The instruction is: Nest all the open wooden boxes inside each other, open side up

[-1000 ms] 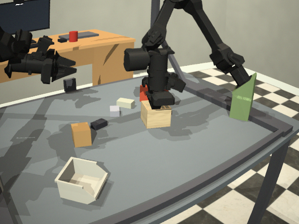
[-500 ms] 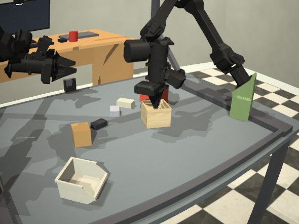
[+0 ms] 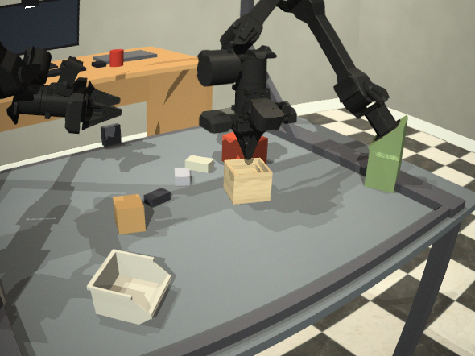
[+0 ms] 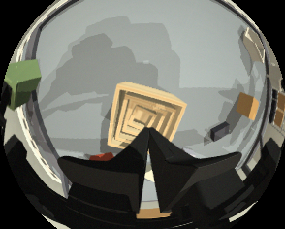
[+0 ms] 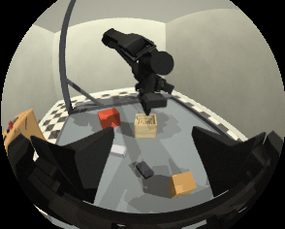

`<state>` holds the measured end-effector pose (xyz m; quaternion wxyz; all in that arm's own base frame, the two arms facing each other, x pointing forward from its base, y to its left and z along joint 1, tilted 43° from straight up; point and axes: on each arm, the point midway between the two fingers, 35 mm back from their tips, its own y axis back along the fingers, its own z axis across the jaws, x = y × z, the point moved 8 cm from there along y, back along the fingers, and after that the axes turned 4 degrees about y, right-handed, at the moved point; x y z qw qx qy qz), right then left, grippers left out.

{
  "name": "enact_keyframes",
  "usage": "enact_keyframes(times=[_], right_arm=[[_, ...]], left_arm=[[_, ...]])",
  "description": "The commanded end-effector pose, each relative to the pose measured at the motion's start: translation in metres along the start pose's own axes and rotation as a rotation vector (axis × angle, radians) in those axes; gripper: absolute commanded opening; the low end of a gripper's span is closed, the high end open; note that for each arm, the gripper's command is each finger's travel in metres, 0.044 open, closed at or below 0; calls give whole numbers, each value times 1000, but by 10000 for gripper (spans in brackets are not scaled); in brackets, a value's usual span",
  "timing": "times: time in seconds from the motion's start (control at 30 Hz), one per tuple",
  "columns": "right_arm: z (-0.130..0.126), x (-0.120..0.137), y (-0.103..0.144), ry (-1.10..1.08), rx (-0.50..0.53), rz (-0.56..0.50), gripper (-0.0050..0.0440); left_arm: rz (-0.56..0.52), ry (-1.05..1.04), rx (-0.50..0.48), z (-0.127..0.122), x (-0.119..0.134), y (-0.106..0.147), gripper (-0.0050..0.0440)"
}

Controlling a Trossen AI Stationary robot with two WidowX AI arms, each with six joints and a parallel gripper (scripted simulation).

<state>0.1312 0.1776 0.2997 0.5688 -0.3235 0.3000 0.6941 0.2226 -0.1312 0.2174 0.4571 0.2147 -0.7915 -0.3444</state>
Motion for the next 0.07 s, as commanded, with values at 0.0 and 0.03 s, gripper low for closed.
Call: enact_keyframes(times=[0.0, 0.03], right_arm=[[2, -5, 2, -19, -5, -11, 400], [2, -5, 2, -19, -5, -11, 400]], left_arm=[[9, -197, 19, -4, 4, 16, -50], [8, -240, 19, -4, 4, 18, -50]])
